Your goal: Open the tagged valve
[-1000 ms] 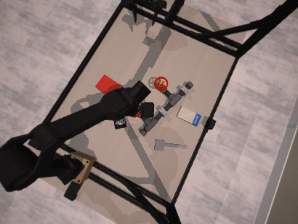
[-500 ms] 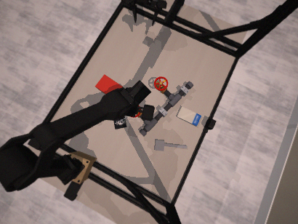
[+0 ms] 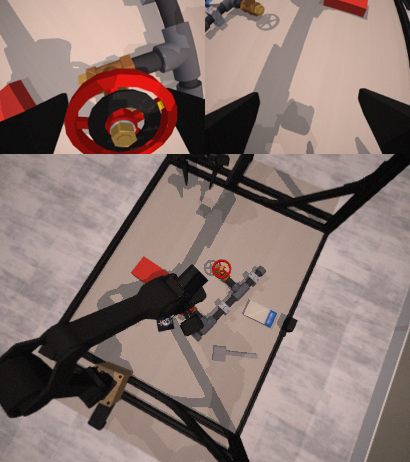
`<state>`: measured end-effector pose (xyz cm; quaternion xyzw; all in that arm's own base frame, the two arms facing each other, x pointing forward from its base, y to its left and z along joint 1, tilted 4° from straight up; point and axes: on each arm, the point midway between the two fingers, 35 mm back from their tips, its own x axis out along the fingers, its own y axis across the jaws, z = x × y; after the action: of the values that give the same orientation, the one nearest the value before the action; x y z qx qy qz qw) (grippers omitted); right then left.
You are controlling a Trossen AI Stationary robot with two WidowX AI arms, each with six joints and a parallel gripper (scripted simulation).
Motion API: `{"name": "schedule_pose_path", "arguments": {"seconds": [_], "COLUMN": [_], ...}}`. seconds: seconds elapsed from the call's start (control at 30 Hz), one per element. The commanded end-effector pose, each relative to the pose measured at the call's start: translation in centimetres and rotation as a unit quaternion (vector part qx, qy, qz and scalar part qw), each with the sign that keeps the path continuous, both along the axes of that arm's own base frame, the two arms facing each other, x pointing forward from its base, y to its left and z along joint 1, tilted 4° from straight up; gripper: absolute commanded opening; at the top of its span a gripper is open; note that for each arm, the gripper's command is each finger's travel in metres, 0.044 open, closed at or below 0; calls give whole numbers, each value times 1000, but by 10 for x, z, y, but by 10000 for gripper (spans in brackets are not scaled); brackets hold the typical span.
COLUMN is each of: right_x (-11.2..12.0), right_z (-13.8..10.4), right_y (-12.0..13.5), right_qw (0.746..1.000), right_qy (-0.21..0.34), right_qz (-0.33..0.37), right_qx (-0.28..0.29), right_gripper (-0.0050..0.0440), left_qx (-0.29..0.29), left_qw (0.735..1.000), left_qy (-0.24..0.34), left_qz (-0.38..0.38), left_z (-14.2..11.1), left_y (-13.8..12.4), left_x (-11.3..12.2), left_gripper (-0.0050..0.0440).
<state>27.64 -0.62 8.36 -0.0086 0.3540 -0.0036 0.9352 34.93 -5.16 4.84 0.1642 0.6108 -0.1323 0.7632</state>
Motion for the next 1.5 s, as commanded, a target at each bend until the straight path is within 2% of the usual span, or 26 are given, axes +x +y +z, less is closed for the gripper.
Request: {"name": "schedule_pose_path", "arguments": {"seconds": [0.0, 0.1, 0.23, 0.47, 0.7, 0.9, 1.23, 1.47], "right_x": [0, 0, 0, 0, 0, 0, 0, 0], "right_z": [0, 0, 0, 0, 0, 0, 0, 0], "right_y": [0, 0, 0, 0, 0, 0, 0, 0], "right_qw": [1000, 1000, 1000, 1000, 1000, 1000, 1000, 1000], "right_qy": [0, 0, 0, 0, 0, 0, 0, 0], "right_qz": [0, 0, 0, 0, 0, 0, 0, 0], "right_qx": [0, 0, 0, 0, 0, 0, 0, 0], "right_gripper": [400, 400, 400, 400, 400, 400, 400, 400], "left_qx": [24, 44, 70, 73, 72, 72, 72, 69], "left_qw": [994, 979, 947, 942, 945, 945, 945, 947], "left_qy": [0, 0, 0, 0, 0, 0, 0, 0], "left_qz": [-108, -198, -313, -328, -319, -319, -319, -313], "left_z": [0, 0, 0, 0, -1, -1, -1, 0], "left_y": [0, 0, 0, 0, 0, 0, 0, 0], "left_x": [0, 0, 0, 0, 0, 0, 0, 0], "left_gripper": [400, 400, 400, 400, 232, 232, 0, 0]}}
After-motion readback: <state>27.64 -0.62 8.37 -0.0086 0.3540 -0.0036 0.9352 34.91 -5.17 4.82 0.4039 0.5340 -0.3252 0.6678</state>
